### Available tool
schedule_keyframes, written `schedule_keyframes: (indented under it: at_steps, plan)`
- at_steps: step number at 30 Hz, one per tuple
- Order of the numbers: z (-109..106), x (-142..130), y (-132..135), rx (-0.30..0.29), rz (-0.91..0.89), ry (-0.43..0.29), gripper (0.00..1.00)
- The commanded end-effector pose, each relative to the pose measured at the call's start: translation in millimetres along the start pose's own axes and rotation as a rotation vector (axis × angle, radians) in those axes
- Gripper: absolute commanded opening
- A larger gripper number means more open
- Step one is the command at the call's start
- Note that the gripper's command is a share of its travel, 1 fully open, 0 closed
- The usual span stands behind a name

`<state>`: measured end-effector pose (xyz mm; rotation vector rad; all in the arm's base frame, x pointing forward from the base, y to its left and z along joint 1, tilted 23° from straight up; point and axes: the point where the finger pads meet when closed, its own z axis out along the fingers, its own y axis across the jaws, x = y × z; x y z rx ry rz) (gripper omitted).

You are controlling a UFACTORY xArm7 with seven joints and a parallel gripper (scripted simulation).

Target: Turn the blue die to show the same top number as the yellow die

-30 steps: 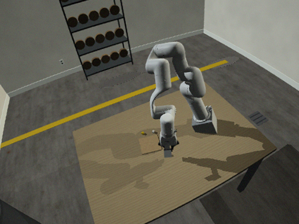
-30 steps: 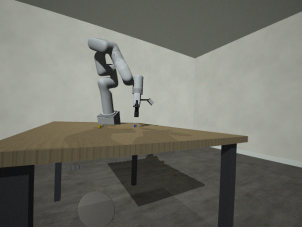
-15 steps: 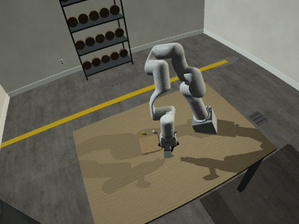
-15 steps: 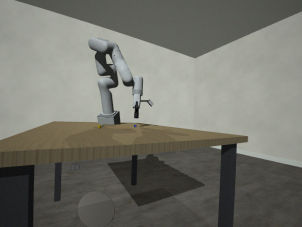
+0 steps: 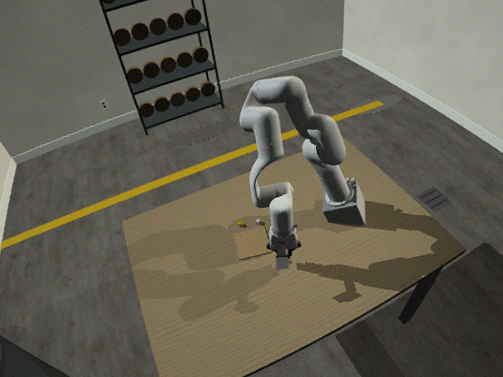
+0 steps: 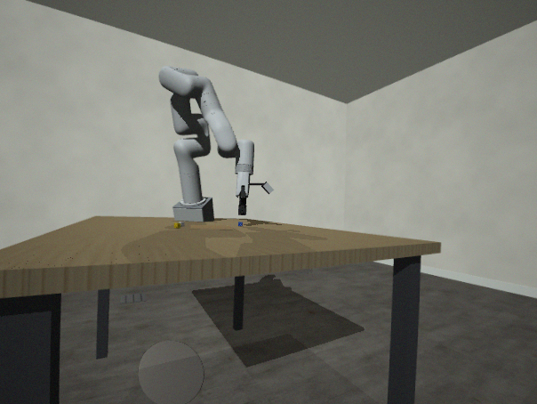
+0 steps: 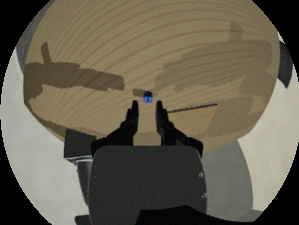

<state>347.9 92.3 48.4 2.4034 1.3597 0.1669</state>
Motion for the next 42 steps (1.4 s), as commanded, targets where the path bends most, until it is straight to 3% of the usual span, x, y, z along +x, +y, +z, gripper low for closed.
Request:
schedule_keyframes:
  at_steps: [1,16,42]
  plan:
    - [3.1,1.4,0.9,-0.004,0.000,0.003,0.31]
    - [20.2,1.3,1.1,-0.004,0.000,0.003,0.31]
    - [23.1,1.3,1.2,-0.004,0.000,0.003,0.31]
